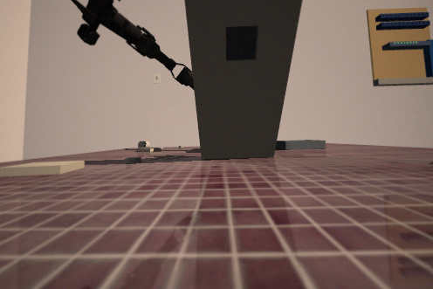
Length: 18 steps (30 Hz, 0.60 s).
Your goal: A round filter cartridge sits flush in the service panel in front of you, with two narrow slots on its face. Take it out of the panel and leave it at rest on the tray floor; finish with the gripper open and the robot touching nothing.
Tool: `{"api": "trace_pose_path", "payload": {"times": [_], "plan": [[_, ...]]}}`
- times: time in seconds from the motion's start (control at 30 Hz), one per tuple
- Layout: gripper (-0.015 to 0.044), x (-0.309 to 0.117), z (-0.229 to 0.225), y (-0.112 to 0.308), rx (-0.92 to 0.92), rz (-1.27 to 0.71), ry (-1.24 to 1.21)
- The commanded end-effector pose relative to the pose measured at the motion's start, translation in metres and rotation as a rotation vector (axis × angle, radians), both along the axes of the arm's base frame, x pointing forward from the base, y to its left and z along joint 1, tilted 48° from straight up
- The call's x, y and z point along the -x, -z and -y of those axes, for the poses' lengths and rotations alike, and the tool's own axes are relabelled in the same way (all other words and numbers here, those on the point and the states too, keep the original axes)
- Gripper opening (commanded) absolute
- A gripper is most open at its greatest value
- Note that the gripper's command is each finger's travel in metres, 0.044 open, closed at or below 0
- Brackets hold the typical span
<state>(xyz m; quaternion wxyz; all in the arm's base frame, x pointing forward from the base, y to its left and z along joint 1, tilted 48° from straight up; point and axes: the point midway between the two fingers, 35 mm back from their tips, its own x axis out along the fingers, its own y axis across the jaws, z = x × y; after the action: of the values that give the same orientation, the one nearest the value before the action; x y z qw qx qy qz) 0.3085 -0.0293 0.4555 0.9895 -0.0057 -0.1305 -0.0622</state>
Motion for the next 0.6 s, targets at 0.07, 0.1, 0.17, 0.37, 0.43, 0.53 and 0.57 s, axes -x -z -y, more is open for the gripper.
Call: {"api": "trace_pose_path", "payload": {"times": [0.07, 0.1, 0.17, 0.37, 0.43, 0.53, 0.57], "plan": [[0.0091, -0.042, -0.036, 0.088, 0.053, -0.279, 0.012], [0.0091, -0.046, -0.044, 0.104, 0.074, -0.327, 0.013], [0.0091, -0.052, -0.060, 0.135, 0.126, -0.422, 0.014], [0.0091, -0.047, -0.109, 0.224, 0.358, -0.677, 0.017], [0.0091, -0.038, -0.125, 0.254, 0.473, -0.757, 0.019], [0.0091, -0.018, -0.145, 0.295, 0.676, -0.855, 0.025], [0.0091, -0.010, -0.150, 0.307, 0.750, -0.880, 0.027]]}}
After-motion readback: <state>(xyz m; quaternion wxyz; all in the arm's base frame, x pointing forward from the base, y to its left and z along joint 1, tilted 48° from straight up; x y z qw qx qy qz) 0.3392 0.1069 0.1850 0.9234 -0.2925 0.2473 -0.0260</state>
